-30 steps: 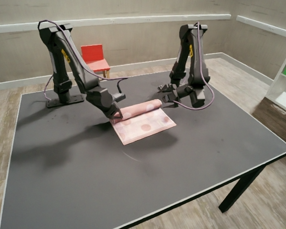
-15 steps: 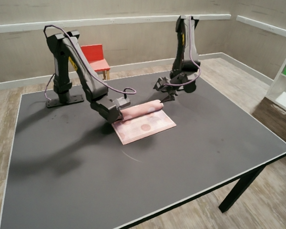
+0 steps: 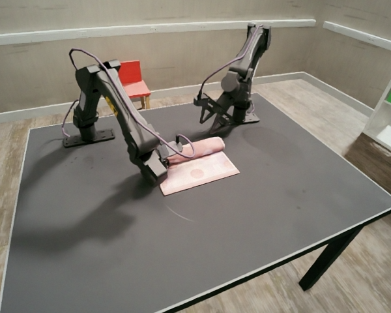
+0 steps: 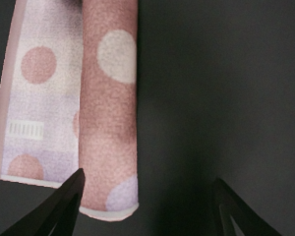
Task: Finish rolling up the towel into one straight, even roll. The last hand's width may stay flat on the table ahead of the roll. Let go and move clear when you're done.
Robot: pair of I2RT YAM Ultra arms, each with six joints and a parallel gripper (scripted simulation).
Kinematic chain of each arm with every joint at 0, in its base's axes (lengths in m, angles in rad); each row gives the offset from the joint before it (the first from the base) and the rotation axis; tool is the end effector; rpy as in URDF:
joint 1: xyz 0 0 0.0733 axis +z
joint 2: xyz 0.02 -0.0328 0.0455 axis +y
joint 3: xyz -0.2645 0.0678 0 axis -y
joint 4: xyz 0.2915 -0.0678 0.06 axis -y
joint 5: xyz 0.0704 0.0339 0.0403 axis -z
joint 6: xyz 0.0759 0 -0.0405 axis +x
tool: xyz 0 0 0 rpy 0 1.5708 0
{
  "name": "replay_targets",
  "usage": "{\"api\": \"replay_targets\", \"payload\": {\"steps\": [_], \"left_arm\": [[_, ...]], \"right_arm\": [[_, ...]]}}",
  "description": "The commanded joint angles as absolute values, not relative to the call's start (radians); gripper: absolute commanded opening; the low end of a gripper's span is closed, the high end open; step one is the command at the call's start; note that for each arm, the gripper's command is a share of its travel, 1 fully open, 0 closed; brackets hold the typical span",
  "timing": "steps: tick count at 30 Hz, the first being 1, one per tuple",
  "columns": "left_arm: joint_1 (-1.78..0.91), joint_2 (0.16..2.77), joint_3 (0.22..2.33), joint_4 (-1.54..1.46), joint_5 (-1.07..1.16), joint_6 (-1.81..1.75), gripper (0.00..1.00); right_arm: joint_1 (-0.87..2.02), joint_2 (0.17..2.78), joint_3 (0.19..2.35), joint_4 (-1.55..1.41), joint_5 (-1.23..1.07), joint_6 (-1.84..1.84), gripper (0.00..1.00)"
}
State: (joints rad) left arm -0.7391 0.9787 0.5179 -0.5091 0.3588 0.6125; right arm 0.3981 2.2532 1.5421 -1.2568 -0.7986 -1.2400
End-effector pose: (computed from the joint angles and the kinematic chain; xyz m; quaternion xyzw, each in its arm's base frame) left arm 0.1601 -0.1805 0.1456 0.6291 0.7003 -0.1885 0.2798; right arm 0.3462 0.2058 0.0656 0.6074 -0.6728 -0.4221 0.0101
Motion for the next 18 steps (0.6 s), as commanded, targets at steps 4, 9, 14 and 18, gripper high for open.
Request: {"api": "replay_targets", "payload": {"steps": [4, 9, 14, 18], "left_arm": [[-0.912, 0.89, 0.456, -0.368, 0.038, 0.503, 0.97], [-0.946, 0.897, 0.447, -0.353, -0.015, 0.485, 0.98], [-0.88, 0.915, 0.446, -0.337, 0.033, 0.553, 0.98], [-0.785, 0.937, 0.45, -0.322, 0.115, 0.643, 0.98]], "right_arm": [[0.386, 2.325, 1.652, -1.466, -0.836, -1.297, 0.36], [0.386, 2.348, 1.677, -1.502, -0.837, -1.312, 0.36], [0.386, 2.361, 1.675, -1.495, -0.836, -1.319, 0.36], [0.386, 2.374, 1.669, -1.477, -0.835, -1.32, 0.36]]}}
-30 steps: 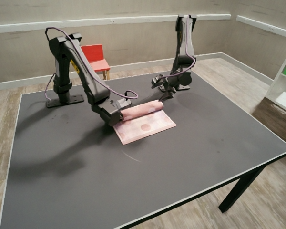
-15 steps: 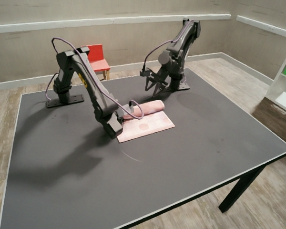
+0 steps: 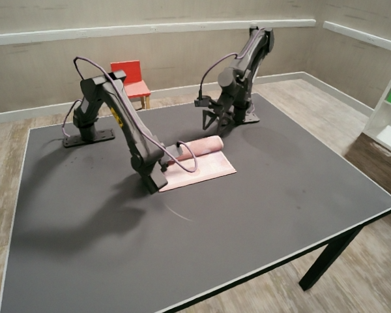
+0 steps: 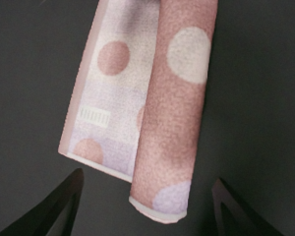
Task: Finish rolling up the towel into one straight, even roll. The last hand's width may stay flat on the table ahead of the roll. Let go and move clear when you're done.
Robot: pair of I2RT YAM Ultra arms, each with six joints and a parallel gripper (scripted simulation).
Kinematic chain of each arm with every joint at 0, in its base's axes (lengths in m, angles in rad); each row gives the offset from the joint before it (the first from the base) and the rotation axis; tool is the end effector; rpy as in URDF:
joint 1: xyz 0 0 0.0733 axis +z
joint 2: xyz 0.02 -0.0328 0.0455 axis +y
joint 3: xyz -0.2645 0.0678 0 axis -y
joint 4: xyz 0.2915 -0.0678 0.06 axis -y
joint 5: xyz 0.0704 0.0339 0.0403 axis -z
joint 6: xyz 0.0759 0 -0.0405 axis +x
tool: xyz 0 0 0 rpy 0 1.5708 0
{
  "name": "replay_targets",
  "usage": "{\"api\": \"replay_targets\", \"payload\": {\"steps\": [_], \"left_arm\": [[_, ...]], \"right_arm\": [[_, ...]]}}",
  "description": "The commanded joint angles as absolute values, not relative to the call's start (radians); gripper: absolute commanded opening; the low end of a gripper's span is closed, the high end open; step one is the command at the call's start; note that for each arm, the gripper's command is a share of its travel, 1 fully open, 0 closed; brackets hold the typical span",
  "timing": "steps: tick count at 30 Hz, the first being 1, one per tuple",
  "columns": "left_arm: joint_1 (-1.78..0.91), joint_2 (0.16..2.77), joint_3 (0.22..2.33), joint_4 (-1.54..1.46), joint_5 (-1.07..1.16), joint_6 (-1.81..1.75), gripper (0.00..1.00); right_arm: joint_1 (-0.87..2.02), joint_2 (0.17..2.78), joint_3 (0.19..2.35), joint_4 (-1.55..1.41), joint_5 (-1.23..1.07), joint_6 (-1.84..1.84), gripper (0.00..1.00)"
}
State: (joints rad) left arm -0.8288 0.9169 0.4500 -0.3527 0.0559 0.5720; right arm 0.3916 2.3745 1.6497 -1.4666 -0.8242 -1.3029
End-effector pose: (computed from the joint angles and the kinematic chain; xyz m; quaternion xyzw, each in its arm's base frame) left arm 0.1639 -0.1835 0.1441 0.6072 0.7044 -0.0727 0.3603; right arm 0.3456 0.2042 0.0549 0.5730 -0.6693 -0.4656 0.0834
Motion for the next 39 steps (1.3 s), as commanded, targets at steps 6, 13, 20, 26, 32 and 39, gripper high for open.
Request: {"api": "replay_targets", "payload": {"steps": [6, 13, 20, 26, 32, 39], "left_arm": [[-0.776, 0.957, 0.413, -0.27, 0.13, 0.653, 0.98], [-0.785, 1.001, 0.336, -0.152, 0.125, 0.647, 0.98], [-0.796, 1.085, 0.261, 0.006, 0.119, 0.64, 0.98], [-0.812, 1.131, 0.284, 0.036, 0.108, 0.627, 0.98], [-0.813, 1.148, 0.285, 0.054, 0.107, 0.626, 0.72], [-0.813, 1.15, 0.285, 0.055, 0.107, 0.626, 0.49]], "right_arm": [[0.386, 2.374, 1.668, -1.476, -0.835, -1.32, 0.36], [0.386, 2.374, 1.668, -1.476, -0.835, -1.32, 0.36], [0.386, 2.375, 1.668, -1.476, -0.835, -1.32, 0.36], [0.386, 2.375, 1.668, -1.476, -0.835, -1.32, 0.36], [0.386, 2.375, 1.668, -1.476, -0.835, -1.32, 0.36], [0.386, 2.375, 1.668, -1.476, -0.835, -1.32, 0.36]]}}
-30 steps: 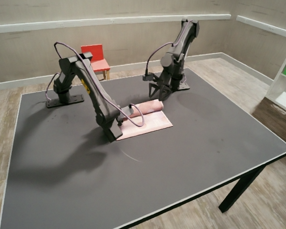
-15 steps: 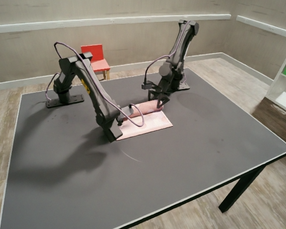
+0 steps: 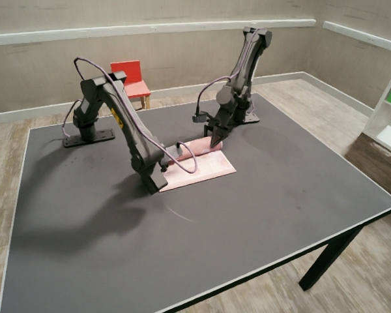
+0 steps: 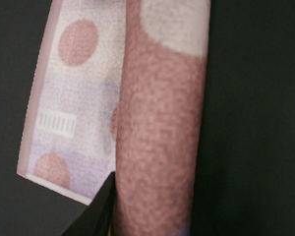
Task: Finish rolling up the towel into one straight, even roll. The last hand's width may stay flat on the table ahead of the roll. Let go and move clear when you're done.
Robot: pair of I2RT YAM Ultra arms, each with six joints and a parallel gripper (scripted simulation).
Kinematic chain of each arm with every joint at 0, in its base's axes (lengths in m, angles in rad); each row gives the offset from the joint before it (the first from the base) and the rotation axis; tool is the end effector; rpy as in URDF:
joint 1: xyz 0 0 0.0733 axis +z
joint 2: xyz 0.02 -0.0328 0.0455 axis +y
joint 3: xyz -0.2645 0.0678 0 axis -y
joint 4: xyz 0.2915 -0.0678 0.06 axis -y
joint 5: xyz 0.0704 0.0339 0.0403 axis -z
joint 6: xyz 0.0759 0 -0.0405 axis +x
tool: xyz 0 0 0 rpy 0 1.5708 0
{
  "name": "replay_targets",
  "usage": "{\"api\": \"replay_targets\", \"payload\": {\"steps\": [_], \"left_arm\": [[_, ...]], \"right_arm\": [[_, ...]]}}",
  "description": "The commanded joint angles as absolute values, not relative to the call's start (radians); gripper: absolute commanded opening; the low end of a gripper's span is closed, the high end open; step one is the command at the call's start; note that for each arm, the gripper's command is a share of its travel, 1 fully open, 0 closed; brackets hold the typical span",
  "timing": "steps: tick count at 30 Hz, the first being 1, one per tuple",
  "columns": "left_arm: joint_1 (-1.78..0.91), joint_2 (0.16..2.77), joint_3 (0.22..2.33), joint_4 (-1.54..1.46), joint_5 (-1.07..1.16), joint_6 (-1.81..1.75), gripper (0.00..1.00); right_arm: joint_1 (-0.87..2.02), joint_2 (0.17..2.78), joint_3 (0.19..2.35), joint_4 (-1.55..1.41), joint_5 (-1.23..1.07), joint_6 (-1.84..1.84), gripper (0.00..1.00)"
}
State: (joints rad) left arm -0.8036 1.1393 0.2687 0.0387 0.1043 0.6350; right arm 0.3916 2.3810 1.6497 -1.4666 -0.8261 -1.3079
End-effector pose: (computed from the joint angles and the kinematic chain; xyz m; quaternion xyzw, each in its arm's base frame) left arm 0.1625 -0.1783 0.0668 0.6277 0.6882 -0.0788 0.3552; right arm 0.3452 0.2041 0.0526 0.5727 -0.6682 -0.4674 0.0845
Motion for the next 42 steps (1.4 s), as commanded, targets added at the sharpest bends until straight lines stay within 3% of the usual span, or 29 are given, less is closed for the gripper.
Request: {"api": "replay_targets", "payload": {"steps": [1, 21, 35, 42], "left_arm": [[-0.813, 1.15, 0.285, 0.056, 0.107, 0.626, 0.48], [-0.813, 1.15, 0.285, 0.056, 0.106, 0.626, 0.39], [-0.813, 1.15, 0.285, 0.056, 0.106, 0.626, 0.39], [-0.796, 1.156, 0.298, 0.035, 0.134, 0.623, 0.39]], "right_arm": [[0.386, 2.375, 1.668, -1.476, -0.835, -1.32, 0.36], [0.386, 2.374, 1.668, -1.477, -0.835, -1.32, 0.39], [0.386, 2.353, 1.684, -1.514, -0.835, -1.32, 0.85], [0.361, 2.361, 1.727, -1.566, -0.82, -1.345, 0.85]]}}
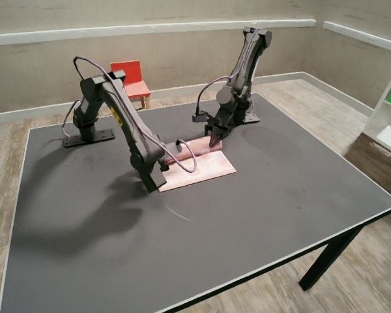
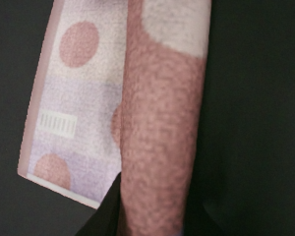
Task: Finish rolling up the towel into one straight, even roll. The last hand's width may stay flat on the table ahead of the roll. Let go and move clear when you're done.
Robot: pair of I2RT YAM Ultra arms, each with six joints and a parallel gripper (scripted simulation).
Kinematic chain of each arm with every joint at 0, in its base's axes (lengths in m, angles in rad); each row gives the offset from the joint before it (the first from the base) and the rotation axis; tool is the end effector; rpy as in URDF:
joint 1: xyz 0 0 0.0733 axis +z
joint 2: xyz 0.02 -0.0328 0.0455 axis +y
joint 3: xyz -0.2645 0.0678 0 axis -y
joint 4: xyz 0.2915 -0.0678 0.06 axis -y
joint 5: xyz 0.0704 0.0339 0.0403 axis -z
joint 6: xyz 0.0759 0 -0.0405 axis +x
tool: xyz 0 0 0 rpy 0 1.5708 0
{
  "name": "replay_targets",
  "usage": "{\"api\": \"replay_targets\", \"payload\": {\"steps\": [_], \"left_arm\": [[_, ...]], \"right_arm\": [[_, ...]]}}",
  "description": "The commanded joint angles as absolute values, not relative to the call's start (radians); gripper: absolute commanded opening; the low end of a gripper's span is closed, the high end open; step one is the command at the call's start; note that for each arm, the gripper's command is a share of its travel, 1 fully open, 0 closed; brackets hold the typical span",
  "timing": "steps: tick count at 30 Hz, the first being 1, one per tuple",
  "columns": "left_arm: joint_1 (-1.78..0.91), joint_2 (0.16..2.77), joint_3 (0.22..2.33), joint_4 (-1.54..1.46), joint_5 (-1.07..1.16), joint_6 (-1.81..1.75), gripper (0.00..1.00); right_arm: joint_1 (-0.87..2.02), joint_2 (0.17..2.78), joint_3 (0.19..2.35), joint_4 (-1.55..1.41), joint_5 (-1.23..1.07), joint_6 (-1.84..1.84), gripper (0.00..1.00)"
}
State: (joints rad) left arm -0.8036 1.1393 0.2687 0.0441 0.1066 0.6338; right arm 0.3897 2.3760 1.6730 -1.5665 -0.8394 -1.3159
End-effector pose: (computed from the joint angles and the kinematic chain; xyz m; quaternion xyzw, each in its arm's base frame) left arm 0.1628 -0.1789 0.0674 0.6270 0.6874 -0.0802 0.3576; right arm 0.3424 0.2029 0.0668 0.5545 -0.6695 -0.4822 0.1086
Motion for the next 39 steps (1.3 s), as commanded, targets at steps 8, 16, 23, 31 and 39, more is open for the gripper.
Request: {"api": "replay_targets", "payload": {"steps": [8, 16, 23, 31, 39], "left_arm": [[-0.715, 1.193, 0.363, -0.062, 0.266, 0.606, 0.39], [-0.628, 1.261, 0.443, -0.169, 0.412, 0.602, 0.39], [-0.528, 1.374, 0.55, -0.306, 0.586, 0.607, 0.39], [-0.452, 1.508, 0.658, -0.45, 0.732, 0.646, 0.39], [-0.386, 1.664, 0.777, -0.624, 0.87, 0.697, 0.39]], "right_arm": [[0.28, 2.291, 1.752, -1.571, -0.793, -1.326, 0.85], [0.254, 2.271, 1.767, -1.571, -0.787, -1.321, 0.85], [0.284, 2.257, 1.765, -1.571, -0.76, -1.394, 0.88], [0.327, 2.03, 1.507, -1.272, -0.736, -1.347, 0.91], [0.404, 1.721, 1.161, -0.858, -0.674, -1.26, 0.94]]}}
